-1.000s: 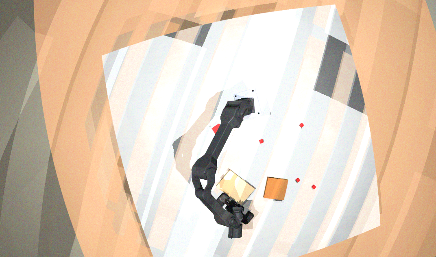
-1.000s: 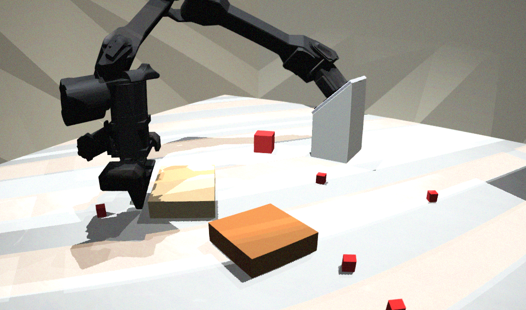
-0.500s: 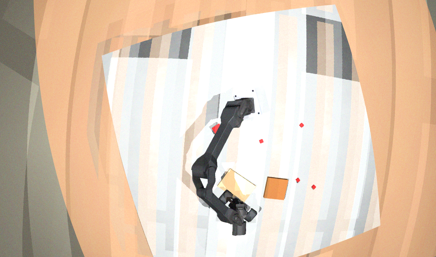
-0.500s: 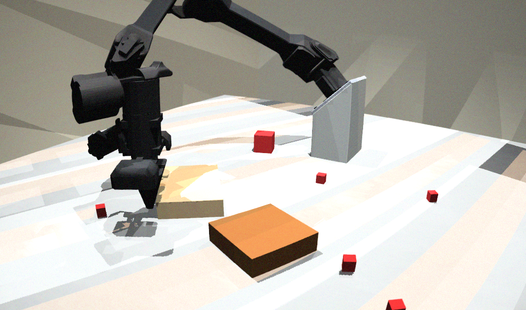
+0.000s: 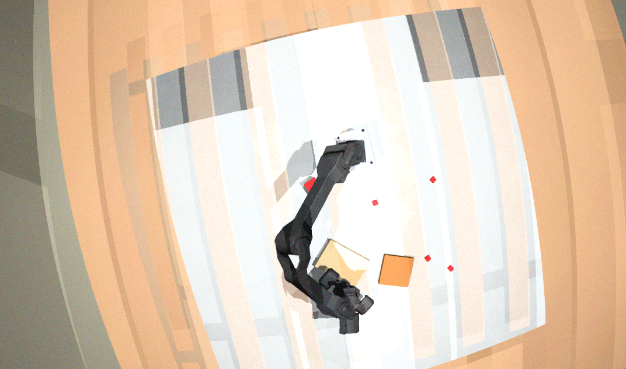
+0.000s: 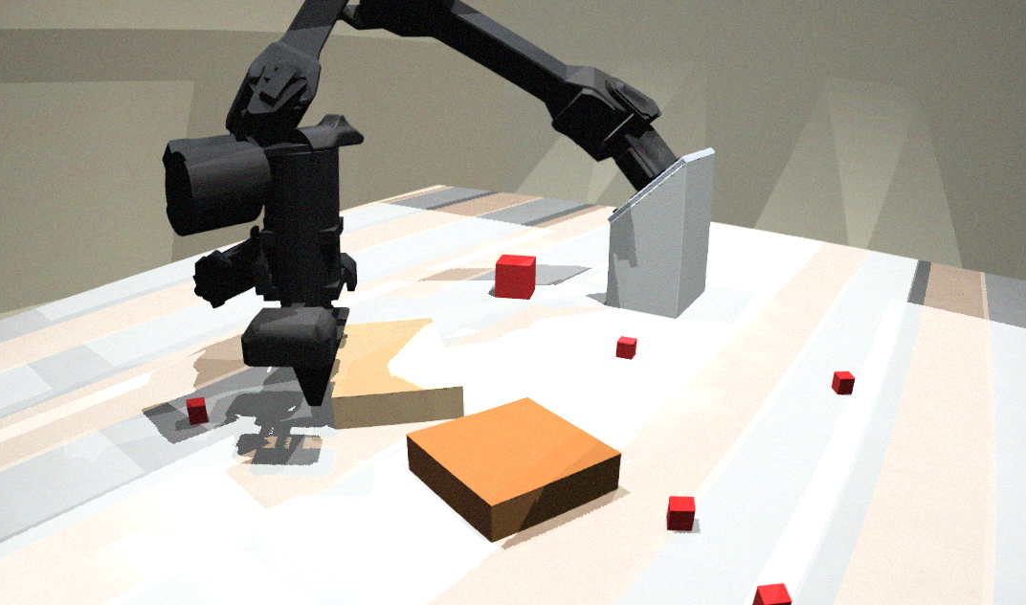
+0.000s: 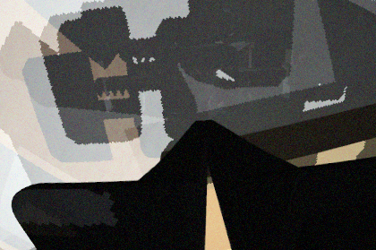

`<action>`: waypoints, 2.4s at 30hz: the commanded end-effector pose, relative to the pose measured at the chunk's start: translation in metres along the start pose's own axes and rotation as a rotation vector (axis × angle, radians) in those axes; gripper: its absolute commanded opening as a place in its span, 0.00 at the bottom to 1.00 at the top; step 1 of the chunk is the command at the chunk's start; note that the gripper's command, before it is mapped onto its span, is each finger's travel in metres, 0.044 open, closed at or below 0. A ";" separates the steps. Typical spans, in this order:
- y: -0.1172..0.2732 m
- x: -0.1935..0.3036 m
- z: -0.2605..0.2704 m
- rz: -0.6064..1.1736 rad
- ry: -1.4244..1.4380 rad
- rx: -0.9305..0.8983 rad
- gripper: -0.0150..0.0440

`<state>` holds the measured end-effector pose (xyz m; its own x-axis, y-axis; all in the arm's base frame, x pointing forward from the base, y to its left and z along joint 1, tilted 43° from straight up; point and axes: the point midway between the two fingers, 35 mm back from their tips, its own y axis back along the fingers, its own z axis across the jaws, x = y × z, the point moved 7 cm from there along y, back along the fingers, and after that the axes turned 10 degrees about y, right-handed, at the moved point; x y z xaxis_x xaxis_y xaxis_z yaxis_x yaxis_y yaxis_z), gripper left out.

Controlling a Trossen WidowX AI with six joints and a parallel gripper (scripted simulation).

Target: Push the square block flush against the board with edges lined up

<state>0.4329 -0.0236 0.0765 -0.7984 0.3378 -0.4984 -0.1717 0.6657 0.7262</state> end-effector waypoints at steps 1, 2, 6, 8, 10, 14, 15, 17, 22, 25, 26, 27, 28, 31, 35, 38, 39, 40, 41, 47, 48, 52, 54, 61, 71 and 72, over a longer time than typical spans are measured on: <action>-0.003 0.010 0.002 0.013 0.007 0.003 0.25; -0.003 0.011 0.002 0.013 0.007 0.003 0.25; -0.003 0.017 0.003 0.014 0.008 0.003 0.25; -0.003 0.020 0.004 0.014 0.008 0.002 0.25; -0.003 0.023 0.004 0.014 0.008 0.002 0.25; -0.003 0.029 0.005 0.014 0.008 0.002 0.25; -0.003 0.031 0.005 0.014 0.008 0.002 0.25; -0.003 0.034 0.006 0.015 0.008 0.002 0.25; -0.003 0.042 0.007 0.015 0.008 0.002 0.25; -0.003 0.046 0.007 0.015 0.008 0.002 0.25; -0.003 0.048 0.007 0.015 0.009 0.002 0.25; -0.003 0.049 0.008 0.015 0.009 0.002 0.25; -0.003 0.051 0.008 0.016 0.009 0.002 0.25; -0.003 0.055 0.008 0.016 0.009 0.002 0.25; -0.003 0.061 0.009 0.016 0.009 0.002 0.25; -0.003 0.066 0.009 0.016 0.009 0.002 0.25; -0.003 0.067 0.009 0.017 0.009 0.002 0.25; -0.003 0.069 0.009 0.017 0.009 0.002 0.25; -0.003 0.071 0.009 0.017 0.009 0.002 0.25; -0.003 0.071 0.009 0.017 0.009 0.002 0.25; -0.003 0.070 0.009 0.017 0.009 0.002 0.25; -0.003 0.063 0.009 0.016 0.009 0.002 0.25; -0.003 0.060 0.008 0.016 0.009 0.002 0.25; -0.003 0.048 0.007 0.015 0.009 0.002 0.25; -0.003 0.032 0.005 0.014 0.008 0.003 0.25; -0.003 0.031 0.005 0.014 0.008 0.003 0.25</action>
<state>0.4080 -0.0110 0.0534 -0.8043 0.3422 -0.4858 -0.1563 0.6669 0.7286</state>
